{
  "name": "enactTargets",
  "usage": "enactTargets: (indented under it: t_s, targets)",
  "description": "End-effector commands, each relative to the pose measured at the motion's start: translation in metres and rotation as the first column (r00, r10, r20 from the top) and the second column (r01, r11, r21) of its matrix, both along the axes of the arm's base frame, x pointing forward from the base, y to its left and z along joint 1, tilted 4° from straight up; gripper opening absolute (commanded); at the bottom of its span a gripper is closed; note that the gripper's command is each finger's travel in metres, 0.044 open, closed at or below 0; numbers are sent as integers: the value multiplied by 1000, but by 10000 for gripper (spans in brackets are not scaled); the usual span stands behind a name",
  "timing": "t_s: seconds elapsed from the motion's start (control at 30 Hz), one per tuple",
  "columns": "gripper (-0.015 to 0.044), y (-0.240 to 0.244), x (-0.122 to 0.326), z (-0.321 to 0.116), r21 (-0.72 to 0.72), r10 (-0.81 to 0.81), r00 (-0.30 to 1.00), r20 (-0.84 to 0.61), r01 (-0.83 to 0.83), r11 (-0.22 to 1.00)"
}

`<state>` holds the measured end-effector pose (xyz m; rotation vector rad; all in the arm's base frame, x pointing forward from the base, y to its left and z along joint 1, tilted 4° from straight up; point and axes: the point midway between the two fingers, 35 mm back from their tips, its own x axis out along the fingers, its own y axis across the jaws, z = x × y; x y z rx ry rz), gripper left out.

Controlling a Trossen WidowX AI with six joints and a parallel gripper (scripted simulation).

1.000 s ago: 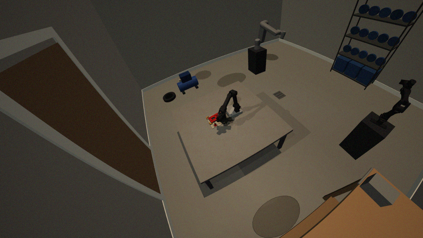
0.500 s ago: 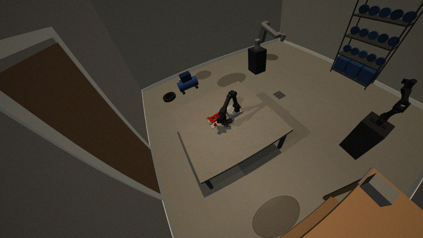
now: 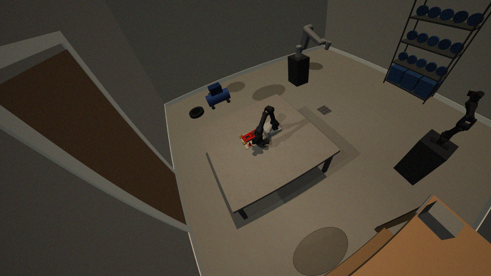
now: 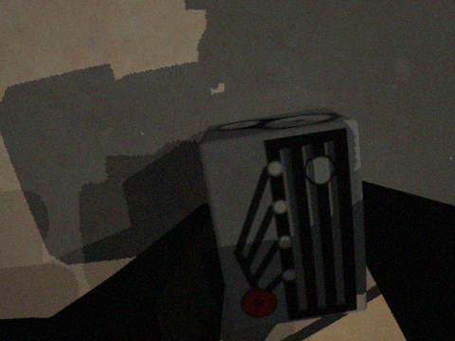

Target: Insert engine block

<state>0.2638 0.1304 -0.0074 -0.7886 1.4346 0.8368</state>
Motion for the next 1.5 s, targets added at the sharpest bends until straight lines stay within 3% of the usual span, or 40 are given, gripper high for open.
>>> enactTargets:
  t_s: [0.0, 0.03, 0.6, 0.8, 1.17, 1.47]
  targets:
    - [0, 0, -2, -9, 0, -4, 1000, -4, 4, 1000]
    - [0, 0, -2, -9, 0, -4, 1000, -4, 4, 1000]
    - [440, 0, 0, -1, 1, 0, 1000, 1, 0, 1000]
    - [440, 0, 0, 1, 1, -2, 1000, -1, 2, 1000]
    - [440, 0, 2, 43, 0, -4, 1000, -4, 4, 1000]
    - [440, -1, 1, 40, -3, -4, 1000, -8, 4, 1000]
